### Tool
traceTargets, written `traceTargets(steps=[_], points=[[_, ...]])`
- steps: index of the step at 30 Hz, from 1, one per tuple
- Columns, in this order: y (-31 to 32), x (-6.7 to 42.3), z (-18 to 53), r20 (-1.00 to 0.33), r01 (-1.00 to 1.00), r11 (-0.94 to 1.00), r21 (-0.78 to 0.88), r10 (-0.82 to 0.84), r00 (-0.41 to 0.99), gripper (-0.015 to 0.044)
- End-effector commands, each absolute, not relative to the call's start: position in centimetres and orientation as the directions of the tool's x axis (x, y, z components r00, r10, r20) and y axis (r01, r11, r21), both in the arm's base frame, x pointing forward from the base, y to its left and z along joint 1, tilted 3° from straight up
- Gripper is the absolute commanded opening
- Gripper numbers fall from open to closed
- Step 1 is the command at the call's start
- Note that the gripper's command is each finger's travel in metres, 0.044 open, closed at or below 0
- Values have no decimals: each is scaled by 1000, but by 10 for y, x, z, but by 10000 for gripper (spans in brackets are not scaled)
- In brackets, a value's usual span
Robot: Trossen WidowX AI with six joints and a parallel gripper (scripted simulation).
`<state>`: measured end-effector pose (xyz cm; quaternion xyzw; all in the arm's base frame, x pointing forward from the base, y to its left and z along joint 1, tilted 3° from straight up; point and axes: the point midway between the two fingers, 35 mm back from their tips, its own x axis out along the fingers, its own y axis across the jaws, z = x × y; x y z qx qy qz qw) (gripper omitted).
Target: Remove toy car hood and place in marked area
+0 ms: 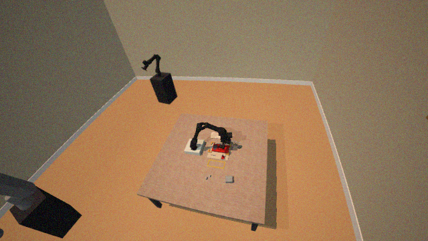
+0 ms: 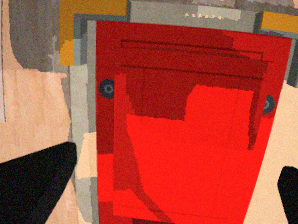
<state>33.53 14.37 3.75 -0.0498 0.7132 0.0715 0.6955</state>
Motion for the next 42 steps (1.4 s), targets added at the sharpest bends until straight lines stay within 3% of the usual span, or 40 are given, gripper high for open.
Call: traceTargets(steps=[1,42], points=[[142,333,33,-999,-173,985,27,22,-33,440],[141,332,13,-999,-173,985,27,22,-33,440]])
